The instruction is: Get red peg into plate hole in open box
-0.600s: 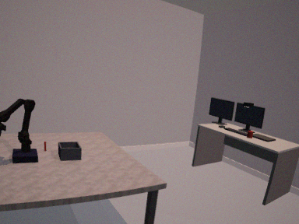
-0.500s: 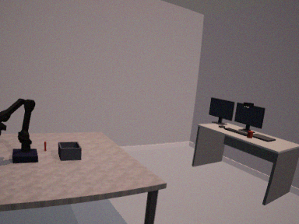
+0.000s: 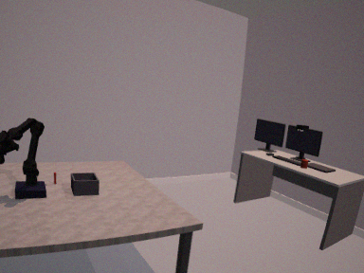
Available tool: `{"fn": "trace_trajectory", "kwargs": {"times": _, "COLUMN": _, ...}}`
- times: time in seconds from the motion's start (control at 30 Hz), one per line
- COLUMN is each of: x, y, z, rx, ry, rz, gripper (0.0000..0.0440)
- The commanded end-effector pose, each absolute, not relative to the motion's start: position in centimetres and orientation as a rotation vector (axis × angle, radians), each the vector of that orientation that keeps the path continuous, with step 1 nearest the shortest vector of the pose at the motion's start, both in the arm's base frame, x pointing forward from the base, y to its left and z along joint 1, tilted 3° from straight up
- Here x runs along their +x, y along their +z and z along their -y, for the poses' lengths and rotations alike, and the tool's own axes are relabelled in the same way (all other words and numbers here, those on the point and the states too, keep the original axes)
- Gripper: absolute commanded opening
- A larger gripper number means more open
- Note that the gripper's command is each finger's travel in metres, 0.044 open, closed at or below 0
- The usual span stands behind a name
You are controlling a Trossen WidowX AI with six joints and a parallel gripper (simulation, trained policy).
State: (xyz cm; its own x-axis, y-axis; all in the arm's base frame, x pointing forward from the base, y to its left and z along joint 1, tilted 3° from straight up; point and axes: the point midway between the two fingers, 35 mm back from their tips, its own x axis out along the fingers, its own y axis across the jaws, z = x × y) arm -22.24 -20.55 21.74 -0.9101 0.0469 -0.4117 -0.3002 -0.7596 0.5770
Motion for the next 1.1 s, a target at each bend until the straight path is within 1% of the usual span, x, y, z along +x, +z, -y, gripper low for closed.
{"fn": "trace_trajectory", "kwargs": {"times": 0.0, "x": -20.6, "y": 22.7, "z": 22.0, "rx": -0.648, "ry": 2.799, "rz": -0.989, "gripper": 0.0440}}
{"fn": "trace_trajectory", "kwargs": {"times": 0.27, "x": -15.2, "y": 24.5, "z": 25.2, "rx": -0.896, "ry": 3.014, "rz": -0.924, "gripper": 0.0440}}
{"fn": "trace_trajectory", "kwargs": {"times": 0.53, "x": -9.3, "y": 25.6, "z": 26.8, "rx": -1.162, "ry": 3.213, "rz": -0.797, "gripper": 0.0440}}
{"fn": "trace_trajectory", "kwargs": {"times": 0.8, "x": -3.1, "y": 26.1, "z": 26.8, "rx": -1.452, "ry": 3.382, "rz": -0.605, "gripper": 0.0440}}
{"fn": "trace_trajectory", "kwargs": {"times": 1.07, "x": 2.7, "y": 26.0, "z": 25.2, "rx": -1.764, "ry": 3.507, "rz": -0.336, "gripper": 0.0440}}
